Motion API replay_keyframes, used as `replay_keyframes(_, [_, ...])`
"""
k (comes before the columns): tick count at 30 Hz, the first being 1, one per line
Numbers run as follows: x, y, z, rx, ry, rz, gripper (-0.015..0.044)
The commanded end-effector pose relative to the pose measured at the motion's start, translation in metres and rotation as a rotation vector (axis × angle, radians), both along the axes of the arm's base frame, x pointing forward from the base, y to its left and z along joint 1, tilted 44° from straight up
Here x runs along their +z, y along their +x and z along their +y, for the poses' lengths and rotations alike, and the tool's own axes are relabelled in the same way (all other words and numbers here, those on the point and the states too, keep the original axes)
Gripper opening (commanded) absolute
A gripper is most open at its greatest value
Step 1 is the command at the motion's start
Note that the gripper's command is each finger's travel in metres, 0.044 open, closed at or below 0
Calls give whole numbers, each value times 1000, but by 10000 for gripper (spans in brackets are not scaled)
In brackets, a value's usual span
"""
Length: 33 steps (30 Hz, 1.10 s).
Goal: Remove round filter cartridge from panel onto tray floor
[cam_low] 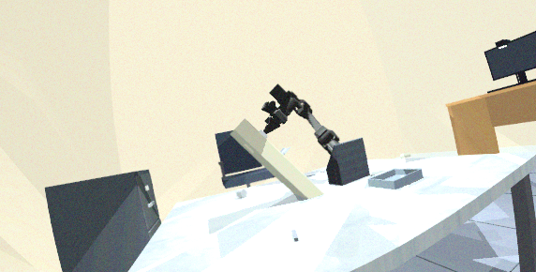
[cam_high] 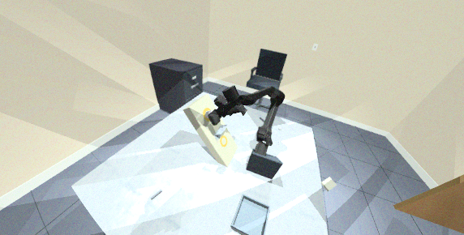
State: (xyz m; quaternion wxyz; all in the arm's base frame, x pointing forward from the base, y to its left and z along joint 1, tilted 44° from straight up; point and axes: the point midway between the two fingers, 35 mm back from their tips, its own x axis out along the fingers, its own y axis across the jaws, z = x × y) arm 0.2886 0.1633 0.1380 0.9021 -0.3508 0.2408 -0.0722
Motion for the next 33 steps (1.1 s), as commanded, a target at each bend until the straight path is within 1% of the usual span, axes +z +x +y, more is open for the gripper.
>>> replay_keyframes(1, [3,-15,7,18,-5,15,0])
replay_keyframes(6, [13,-34,10,28,-23,9,0])
replay_keyframes(12, [15,-36,10,29,-25,8,0])
replay_keyframes(33, [-31,-61,-35,30,-26,8,0])
